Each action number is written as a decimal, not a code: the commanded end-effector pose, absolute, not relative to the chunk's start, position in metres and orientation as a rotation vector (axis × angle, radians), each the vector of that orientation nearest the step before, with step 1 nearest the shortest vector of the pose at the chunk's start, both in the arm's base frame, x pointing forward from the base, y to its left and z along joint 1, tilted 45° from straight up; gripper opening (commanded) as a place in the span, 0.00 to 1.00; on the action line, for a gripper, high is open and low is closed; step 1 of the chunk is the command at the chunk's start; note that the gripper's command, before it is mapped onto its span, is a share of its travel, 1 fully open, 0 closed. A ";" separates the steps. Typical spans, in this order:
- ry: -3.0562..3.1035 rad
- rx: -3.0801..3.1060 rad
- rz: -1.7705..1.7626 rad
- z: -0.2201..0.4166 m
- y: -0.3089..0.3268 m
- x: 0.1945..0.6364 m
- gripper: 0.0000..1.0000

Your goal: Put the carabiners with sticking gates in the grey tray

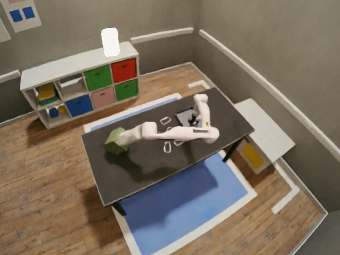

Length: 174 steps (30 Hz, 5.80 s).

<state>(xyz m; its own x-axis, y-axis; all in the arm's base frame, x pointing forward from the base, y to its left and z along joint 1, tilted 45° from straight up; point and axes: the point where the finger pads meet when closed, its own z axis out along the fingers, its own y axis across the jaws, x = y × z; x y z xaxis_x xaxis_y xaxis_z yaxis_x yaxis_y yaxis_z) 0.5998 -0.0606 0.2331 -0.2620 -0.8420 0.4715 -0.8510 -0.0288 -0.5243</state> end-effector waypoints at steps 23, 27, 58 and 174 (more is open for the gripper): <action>-2.184 1.898 1.193 0.231 -0.064 0.604 0.00; -2.184 1.898 1.193 0.231 -0.064 0.604 0.00; -2.179 1.909 1.199 0.230 -0.064 0.604 0.00; -2.188 1.898 1.189 0.298 -0.013 0.561 1.00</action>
